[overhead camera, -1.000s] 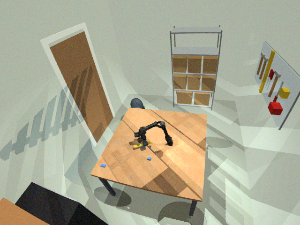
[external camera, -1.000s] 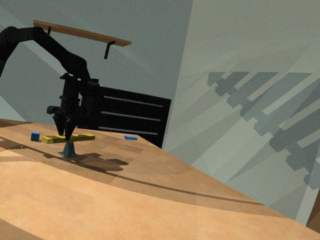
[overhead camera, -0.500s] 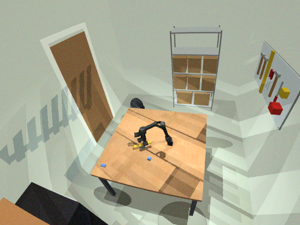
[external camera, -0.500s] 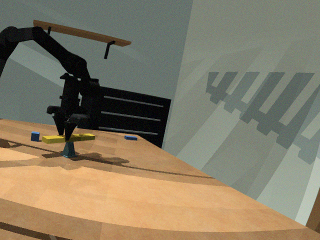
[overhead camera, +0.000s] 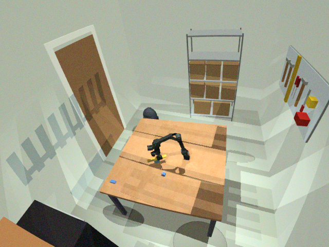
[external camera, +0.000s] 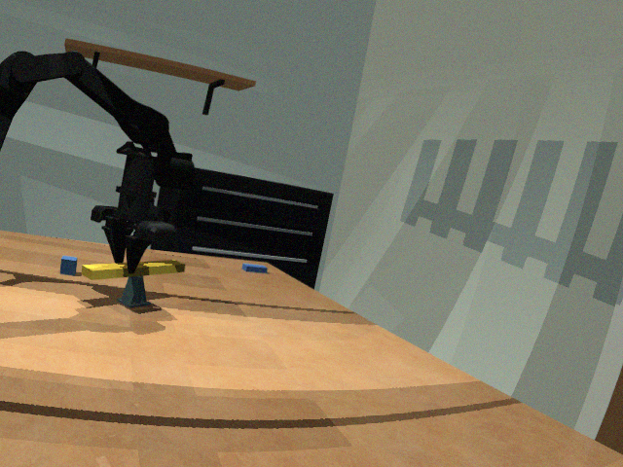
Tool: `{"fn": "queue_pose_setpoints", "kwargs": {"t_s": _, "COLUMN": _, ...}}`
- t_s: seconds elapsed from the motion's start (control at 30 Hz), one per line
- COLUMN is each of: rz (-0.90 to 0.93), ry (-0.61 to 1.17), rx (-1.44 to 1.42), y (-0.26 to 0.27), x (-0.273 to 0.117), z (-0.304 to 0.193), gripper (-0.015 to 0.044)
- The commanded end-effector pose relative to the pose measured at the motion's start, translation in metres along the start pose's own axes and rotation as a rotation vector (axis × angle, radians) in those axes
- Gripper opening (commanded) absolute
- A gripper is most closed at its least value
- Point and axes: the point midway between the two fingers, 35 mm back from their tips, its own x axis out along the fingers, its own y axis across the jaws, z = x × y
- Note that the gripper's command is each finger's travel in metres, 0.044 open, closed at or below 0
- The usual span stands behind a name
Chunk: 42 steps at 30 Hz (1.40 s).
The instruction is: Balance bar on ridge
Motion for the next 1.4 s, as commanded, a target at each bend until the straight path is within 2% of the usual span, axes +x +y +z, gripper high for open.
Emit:
{"fn": "queue_pose_setpoints", "kwargs": {"t_s": 0.0, "rz": 0.0, "ry": 0.0, "rx": 0.0, "y": 0.0, "x": 0.0, "z": 0.0, "gripper": 0.0167}}
{"fn": "queue_pose_setpoints", "kwargs": {"t_s": 1.37, "rz": 0.0, "ry": 0.0, "rx": 0.0, "y": 0.0, "x": 0.0, "z": 0.0, "gripper": 0.0185}}
